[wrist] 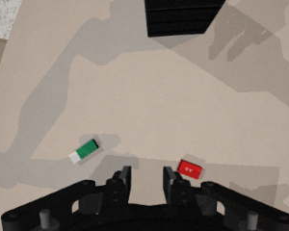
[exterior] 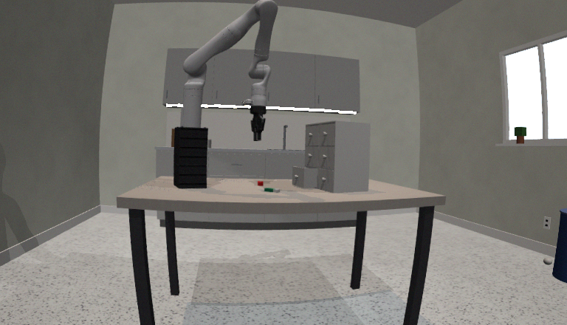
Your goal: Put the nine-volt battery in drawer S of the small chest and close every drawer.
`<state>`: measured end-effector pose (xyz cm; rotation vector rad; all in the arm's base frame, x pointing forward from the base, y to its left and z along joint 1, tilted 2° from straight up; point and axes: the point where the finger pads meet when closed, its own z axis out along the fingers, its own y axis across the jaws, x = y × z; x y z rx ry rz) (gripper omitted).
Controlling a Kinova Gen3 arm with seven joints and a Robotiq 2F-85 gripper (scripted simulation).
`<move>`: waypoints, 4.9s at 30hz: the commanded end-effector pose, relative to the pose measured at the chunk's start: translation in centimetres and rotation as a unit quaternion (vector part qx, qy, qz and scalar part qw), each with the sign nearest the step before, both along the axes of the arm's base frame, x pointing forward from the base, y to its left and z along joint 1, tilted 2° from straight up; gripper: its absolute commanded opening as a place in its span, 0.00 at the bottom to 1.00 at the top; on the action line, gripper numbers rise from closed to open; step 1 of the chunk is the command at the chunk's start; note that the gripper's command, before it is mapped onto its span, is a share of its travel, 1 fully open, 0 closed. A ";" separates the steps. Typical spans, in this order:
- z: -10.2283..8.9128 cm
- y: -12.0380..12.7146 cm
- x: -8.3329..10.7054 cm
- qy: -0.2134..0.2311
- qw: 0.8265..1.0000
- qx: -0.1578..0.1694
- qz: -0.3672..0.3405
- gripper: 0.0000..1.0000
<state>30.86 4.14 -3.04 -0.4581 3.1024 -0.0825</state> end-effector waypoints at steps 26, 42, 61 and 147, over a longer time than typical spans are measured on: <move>0.5 -0.8 0.3 -0.003 0.999 0.011 -0.035 0.33; -1.0 0.3 0.6 0.000 1.000 0.010 0.030 0.33; -6.8 4.6 1.6 0.011 0.960 0.007 0.280 0.33; -14.4 9.9 2.8 0.023 0.824 0.002 0.567 0.42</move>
